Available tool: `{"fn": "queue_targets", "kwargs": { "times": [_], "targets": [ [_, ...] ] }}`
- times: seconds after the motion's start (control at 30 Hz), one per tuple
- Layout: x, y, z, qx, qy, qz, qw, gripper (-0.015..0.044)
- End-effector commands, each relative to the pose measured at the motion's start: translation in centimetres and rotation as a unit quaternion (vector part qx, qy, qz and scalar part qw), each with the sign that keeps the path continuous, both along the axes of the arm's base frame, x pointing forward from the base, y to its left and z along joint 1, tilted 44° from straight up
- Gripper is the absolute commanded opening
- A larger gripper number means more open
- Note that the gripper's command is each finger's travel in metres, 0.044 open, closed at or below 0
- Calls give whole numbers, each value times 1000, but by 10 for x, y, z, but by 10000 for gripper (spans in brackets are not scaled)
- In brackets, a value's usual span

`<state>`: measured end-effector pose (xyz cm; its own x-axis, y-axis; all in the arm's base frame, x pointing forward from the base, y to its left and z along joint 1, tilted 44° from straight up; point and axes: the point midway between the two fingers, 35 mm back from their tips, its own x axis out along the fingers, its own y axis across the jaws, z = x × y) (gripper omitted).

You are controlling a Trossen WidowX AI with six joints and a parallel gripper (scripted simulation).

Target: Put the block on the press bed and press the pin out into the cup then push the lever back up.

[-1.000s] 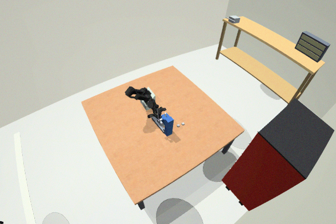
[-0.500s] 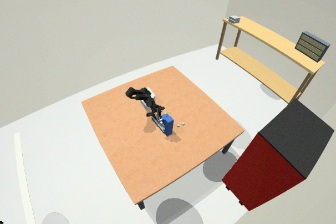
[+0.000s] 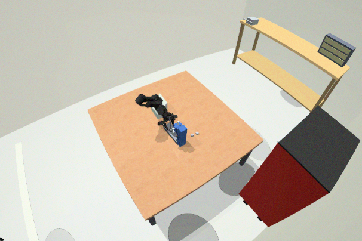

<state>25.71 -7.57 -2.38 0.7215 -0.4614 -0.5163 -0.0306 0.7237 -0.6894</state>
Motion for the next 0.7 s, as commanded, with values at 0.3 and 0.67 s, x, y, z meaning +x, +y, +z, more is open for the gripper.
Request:
{"fn": "queue_targets", "kwargs": {
  "times": [0.3,0.67],
  "targets": [
    [33,1,-5,-6,-41,33,999,300],
    [33,12,-15,-3,-33,30,999,300]
  ]
}}
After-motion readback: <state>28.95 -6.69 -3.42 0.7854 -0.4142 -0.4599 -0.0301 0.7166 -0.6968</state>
